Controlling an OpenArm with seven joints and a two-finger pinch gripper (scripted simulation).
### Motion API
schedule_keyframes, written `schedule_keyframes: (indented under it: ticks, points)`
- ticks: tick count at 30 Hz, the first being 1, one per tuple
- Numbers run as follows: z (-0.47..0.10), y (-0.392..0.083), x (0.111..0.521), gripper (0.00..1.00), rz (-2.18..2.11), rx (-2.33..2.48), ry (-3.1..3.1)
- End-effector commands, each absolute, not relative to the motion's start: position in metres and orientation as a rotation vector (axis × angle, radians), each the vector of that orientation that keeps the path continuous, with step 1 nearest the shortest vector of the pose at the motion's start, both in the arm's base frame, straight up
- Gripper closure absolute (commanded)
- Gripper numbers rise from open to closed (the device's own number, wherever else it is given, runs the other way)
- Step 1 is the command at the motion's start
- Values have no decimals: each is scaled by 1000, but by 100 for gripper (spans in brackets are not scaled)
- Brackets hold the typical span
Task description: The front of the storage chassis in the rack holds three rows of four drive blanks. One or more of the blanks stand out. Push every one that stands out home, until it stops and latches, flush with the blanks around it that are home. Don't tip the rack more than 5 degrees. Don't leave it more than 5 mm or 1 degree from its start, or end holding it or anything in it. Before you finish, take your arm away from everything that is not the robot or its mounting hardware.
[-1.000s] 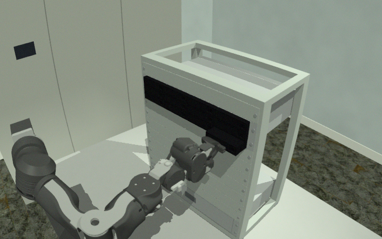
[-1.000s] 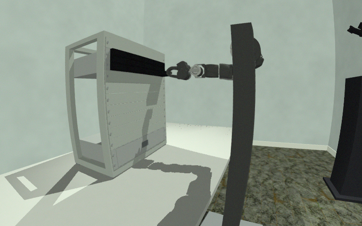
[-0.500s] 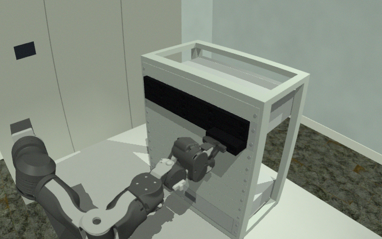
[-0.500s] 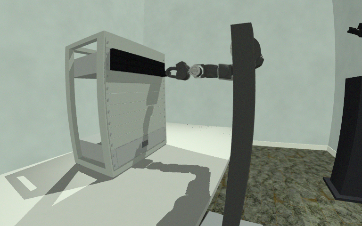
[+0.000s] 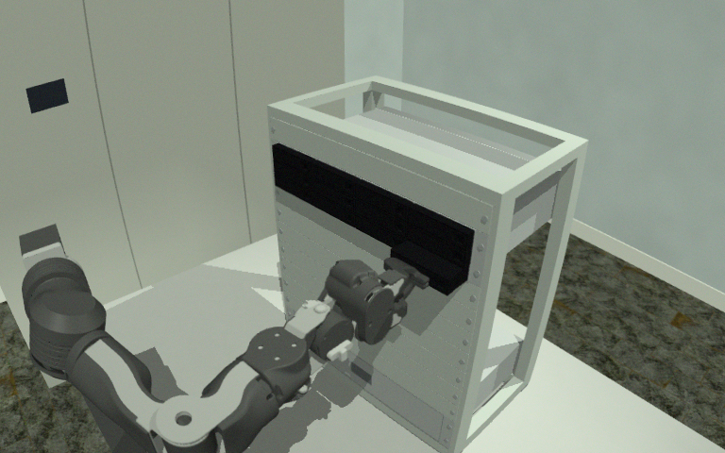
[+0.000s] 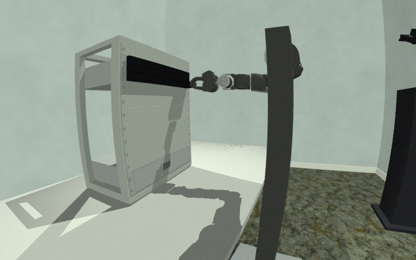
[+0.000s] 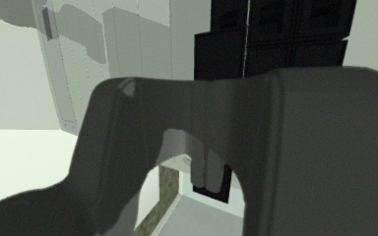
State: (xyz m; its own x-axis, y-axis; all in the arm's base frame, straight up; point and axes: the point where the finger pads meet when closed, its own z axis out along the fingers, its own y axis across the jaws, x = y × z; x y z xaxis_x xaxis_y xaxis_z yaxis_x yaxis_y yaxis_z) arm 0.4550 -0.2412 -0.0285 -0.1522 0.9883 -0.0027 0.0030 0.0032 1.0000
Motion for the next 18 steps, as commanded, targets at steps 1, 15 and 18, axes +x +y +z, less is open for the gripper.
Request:
schedule_keyframes:
  ticks: [1, 15, 18]
  points:
    - [-28, -240, 455, 100, 1315, 1133, 1327]
    - [-28, -241, 455, 100, 1315, 1133, 1327]
    - [-28, -241, 459, 100, 1313, 1135, 1326]
